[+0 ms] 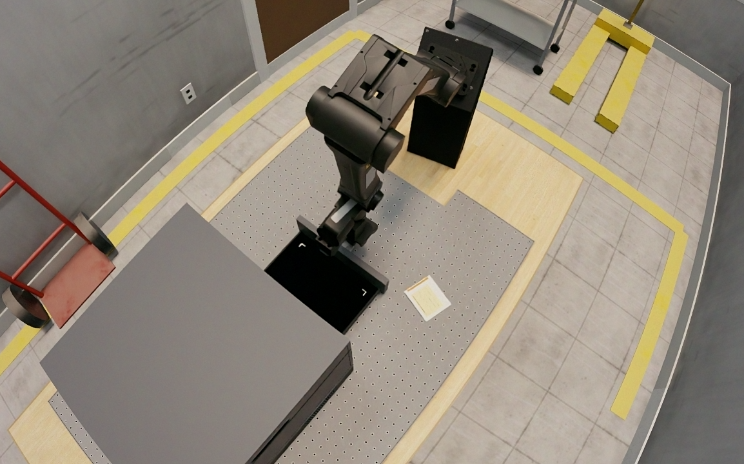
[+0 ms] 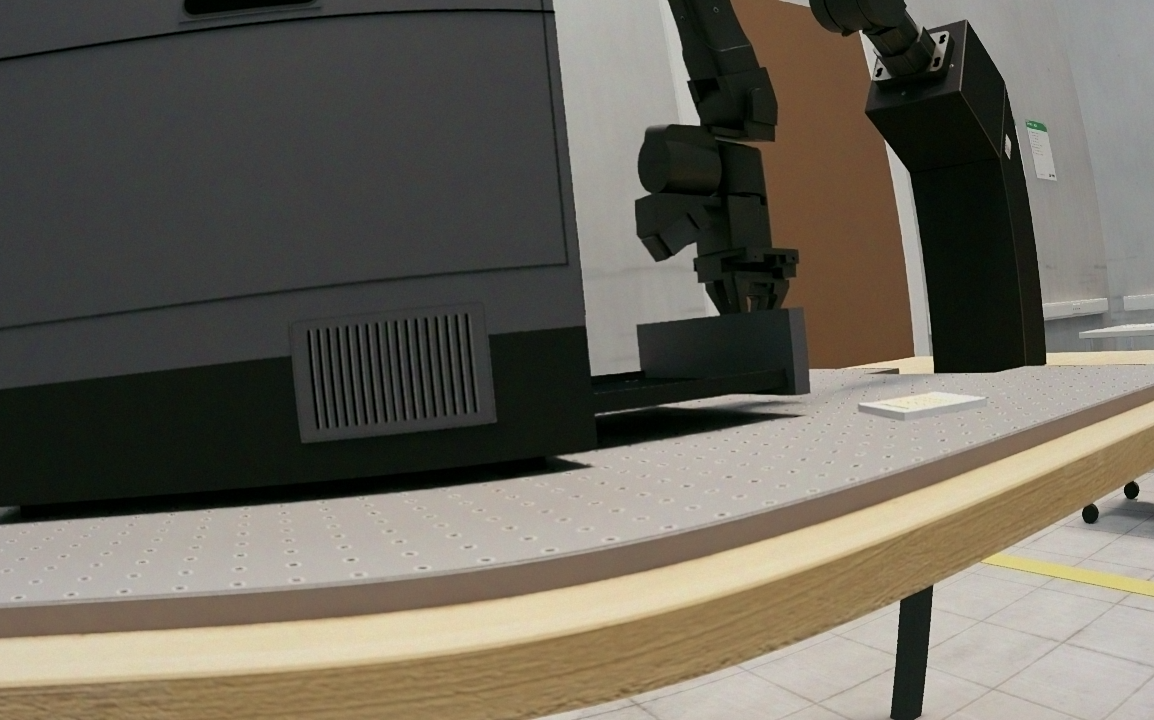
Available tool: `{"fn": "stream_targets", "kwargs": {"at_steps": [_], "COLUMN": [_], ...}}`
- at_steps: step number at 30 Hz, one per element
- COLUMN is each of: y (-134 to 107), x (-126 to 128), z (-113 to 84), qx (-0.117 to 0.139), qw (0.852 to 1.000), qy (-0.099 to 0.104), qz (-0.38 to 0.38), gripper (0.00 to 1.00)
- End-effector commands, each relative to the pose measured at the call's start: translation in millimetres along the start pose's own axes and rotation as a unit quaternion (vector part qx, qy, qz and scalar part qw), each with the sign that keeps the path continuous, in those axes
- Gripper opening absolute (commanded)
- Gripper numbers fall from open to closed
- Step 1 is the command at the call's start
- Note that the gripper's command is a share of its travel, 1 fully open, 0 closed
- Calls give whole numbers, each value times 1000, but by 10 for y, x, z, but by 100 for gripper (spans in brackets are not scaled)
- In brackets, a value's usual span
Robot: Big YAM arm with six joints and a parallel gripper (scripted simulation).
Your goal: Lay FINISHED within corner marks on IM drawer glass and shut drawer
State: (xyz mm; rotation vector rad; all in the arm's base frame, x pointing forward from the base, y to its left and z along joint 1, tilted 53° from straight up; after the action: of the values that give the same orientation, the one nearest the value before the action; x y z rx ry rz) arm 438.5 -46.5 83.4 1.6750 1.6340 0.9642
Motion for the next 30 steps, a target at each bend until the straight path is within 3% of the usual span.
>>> {"fn": "stream_targets", "kwargs": {"at_steps": [1, 9, 11, 30], "y": [-430, -430, -411, -537], "x": [88, 88, 90, 102], "z": [-31, -31, -31, -45], "qx": [50, 50, 38, 50], "qw": [999, 999, 999, 999], "qy": [7, 7, 6, 7], "qz": [7, 7, 5, 7], "gripper": [8, 8, 8, 8]}}
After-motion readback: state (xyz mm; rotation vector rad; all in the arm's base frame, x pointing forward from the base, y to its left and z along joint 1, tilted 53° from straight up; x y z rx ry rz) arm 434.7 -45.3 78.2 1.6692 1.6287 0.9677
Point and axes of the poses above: the point where the finger pads meet when closed, its own z axis out along the fingers, its own x axis across the jaws, y = z × x, the point moved 5 cm from there along -z, back along the fingers, and after that the axes turned 7 degrees about -z, right-handed, at the moved point
